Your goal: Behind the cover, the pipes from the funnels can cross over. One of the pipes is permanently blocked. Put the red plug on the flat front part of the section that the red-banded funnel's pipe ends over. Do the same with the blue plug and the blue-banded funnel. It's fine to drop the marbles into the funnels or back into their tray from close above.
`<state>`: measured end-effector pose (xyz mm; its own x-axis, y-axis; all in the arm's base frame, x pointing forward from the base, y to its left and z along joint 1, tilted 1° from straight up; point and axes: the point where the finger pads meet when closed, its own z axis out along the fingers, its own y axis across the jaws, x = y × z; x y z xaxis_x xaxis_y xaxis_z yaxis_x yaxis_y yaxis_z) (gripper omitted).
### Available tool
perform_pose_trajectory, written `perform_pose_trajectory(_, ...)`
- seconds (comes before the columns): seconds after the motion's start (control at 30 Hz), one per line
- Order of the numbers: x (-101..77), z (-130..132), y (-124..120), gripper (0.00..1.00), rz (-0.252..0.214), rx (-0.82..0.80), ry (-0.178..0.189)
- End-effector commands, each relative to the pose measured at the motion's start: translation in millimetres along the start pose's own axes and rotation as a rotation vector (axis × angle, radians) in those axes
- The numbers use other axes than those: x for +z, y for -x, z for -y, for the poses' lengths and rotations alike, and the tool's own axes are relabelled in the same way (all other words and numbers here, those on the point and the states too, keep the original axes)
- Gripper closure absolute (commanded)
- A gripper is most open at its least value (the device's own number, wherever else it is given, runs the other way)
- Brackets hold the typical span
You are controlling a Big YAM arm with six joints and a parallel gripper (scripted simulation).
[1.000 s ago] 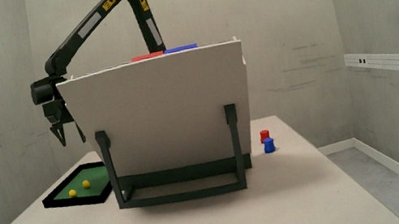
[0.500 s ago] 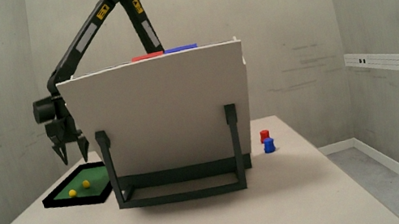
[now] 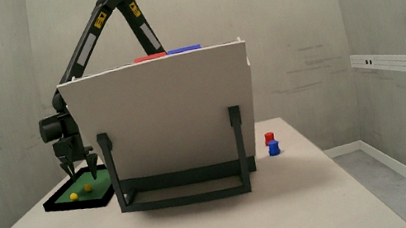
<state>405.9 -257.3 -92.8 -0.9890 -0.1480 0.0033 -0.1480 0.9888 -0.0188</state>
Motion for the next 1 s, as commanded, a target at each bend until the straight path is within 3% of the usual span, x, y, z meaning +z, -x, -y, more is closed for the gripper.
perform_pose_trajectory(0.0,0.8,5.6,2.5,0.20,0.017,-0.014,-0.013)
perform_pose_trajectory(0.97,2.3,4.8,1.5,0.20,0.019,-0.010,-0.015)
